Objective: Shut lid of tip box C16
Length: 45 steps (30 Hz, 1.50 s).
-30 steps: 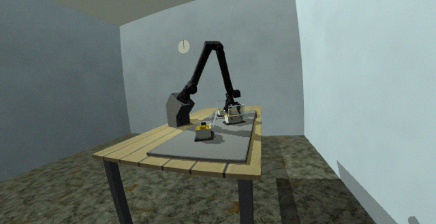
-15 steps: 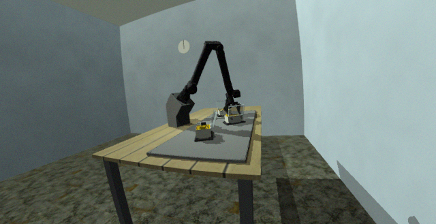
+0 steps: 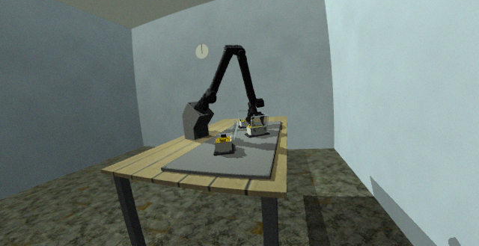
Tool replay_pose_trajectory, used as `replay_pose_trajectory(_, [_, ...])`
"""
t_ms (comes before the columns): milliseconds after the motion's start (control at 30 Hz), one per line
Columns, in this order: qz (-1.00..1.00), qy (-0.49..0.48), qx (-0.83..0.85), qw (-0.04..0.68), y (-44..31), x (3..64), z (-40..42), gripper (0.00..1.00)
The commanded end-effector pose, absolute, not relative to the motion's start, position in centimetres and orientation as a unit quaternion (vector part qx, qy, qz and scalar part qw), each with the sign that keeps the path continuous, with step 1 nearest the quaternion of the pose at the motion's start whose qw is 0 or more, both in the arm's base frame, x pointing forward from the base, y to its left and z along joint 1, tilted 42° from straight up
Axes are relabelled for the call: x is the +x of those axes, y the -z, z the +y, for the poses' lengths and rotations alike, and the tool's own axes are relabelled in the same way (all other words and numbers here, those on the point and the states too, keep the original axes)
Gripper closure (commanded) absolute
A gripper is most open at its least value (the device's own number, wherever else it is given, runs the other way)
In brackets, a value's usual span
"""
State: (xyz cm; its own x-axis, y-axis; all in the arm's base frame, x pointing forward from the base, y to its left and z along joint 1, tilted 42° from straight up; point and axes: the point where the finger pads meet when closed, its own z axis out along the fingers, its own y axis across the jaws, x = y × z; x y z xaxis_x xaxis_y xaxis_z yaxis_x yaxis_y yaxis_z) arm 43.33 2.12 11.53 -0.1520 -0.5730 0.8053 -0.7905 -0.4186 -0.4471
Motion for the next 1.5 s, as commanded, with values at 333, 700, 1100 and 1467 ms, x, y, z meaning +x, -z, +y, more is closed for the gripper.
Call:
replay_pose_trajectory(333, [-0.530, -0.553, 0.638, 0.078, -16.3, 41.4, 4.5, 0.00])
replay_pose_trajectory(700, [-0.532, -0.552, 0.637, 0.076, -19.8, 38.7, 5.9, 0.00])
replay_pose_trajectory(1100, [-0.528, -0.549, 0.643, 0.085, -23.5, 35.3, 8.0, 0.00])
replay_pose_trajectory(1467, [-0.530, -0.549, 0.641, 0.080, -25.7, 33.6, 8.7, 0.00])
